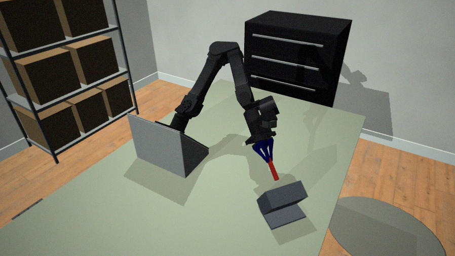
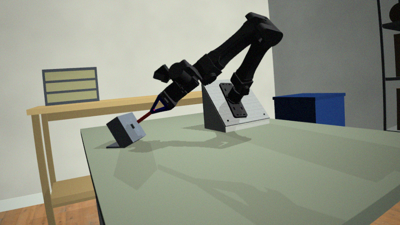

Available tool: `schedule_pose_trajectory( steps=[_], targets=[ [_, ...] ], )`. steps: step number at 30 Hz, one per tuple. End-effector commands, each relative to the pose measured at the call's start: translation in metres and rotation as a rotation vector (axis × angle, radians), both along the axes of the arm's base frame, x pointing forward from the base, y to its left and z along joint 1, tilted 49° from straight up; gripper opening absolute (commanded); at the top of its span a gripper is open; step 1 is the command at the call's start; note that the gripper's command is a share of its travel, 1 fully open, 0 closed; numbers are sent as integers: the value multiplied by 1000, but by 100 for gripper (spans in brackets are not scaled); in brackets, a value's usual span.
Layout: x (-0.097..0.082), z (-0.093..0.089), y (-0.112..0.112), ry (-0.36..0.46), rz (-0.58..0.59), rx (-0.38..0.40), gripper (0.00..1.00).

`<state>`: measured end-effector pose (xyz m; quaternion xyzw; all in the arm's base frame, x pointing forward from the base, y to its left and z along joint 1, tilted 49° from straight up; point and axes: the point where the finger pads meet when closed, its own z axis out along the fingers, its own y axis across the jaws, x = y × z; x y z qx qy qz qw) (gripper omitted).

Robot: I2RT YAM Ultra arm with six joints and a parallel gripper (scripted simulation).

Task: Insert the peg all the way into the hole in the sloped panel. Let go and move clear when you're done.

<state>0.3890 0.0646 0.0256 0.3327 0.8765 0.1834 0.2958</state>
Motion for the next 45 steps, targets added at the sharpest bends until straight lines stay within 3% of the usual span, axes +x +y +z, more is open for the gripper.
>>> schedule_pose_trajectory(
  steps=[1,13,24,34,45],
  targets=[
    [10,5,-15,-29,-81,26,0],
    [7,0,-17,-18,-163,102,0],
    [1,-9,-19,-17,-168,107,0],
    [9,-17,-19,-19,-169,107,0],
    [9,-7,-19,-19,-169,107,0]
  ],
)
